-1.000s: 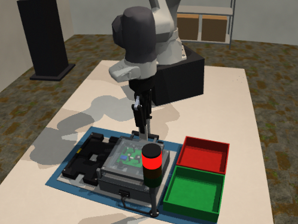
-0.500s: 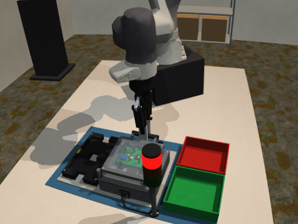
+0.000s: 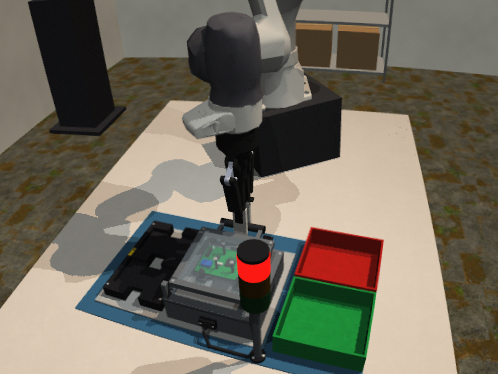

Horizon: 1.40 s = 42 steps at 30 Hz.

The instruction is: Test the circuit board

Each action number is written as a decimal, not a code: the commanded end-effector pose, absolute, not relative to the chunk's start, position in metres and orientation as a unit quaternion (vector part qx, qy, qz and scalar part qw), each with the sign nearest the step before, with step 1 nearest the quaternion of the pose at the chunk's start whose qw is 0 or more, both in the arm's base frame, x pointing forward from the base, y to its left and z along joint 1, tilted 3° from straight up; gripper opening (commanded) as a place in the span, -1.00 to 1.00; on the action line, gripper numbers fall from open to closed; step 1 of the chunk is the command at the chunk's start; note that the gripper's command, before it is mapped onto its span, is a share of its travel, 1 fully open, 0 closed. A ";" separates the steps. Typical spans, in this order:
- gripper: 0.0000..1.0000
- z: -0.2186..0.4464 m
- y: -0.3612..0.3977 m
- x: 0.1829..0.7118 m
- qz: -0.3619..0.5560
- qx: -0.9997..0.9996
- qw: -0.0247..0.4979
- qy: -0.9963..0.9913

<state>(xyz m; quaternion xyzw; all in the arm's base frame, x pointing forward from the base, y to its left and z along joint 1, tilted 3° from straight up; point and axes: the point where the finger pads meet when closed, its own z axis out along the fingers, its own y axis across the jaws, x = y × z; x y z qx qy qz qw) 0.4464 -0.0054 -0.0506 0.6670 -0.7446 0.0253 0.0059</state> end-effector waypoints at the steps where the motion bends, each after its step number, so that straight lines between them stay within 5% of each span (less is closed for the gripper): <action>1: -1.00 -0.050 -0.005 0.448 0.026 0.666 0.004 -0.746; 42: -1.00 -0.043 -0.005 0.449 0.026 0.666 0.004 -0.746</action>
